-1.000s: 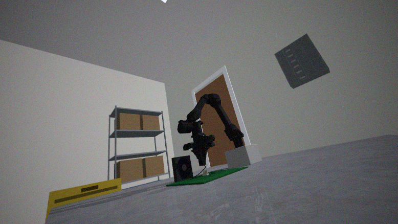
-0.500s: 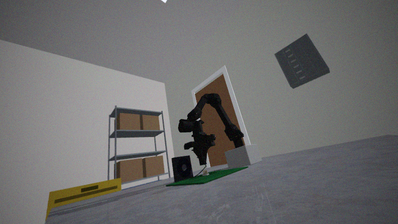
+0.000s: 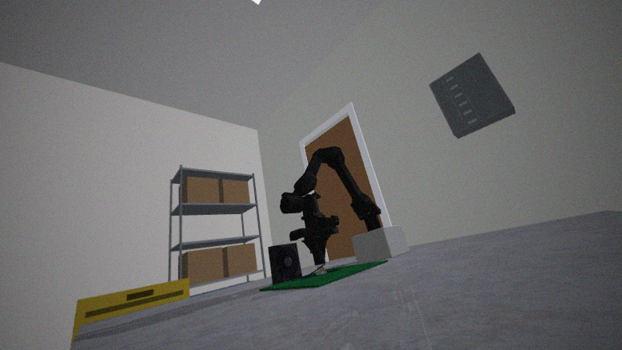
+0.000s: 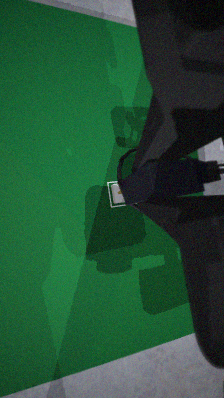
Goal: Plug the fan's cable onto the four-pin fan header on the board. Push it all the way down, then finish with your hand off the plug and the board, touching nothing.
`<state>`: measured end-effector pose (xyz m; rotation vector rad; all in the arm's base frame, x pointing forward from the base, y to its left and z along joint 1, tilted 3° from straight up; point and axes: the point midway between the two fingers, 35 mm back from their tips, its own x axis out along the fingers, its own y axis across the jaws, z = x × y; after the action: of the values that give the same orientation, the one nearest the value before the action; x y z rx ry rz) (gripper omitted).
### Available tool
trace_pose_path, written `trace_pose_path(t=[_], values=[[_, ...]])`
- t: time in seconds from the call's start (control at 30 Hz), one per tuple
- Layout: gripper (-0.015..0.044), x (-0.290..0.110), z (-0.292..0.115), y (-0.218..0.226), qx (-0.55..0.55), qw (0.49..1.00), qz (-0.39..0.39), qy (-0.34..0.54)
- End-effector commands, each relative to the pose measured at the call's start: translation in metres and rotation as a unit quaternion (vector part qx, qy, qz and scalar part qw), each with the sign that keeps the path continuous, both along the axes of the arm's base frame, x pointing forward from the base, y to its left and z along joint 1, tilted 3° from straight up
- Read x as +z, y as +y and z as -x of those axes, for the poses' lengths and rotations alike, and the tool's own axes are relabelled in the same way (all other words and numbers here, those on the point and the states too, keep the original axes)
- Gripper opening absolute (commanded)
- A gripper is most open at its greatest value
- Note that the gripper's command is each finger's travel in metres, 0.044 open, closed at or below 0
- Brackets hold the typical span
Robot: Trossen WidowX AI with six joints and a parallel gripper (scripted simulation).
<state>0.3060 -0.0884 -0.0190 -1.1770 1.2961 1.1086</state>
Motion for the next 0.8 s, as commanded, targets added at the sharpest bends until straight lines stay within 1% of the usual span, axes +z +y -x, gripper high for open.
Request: trace_pose_path(t=[0.0,0.77], values=[[0.0,-0.0012,-0.0012,-0.0004,-0.003,1.0,0.001,-0.004],[0.0,-0.0023,-0.0027,-0.0008,-0.006,1.0,0.001,-0.004]])
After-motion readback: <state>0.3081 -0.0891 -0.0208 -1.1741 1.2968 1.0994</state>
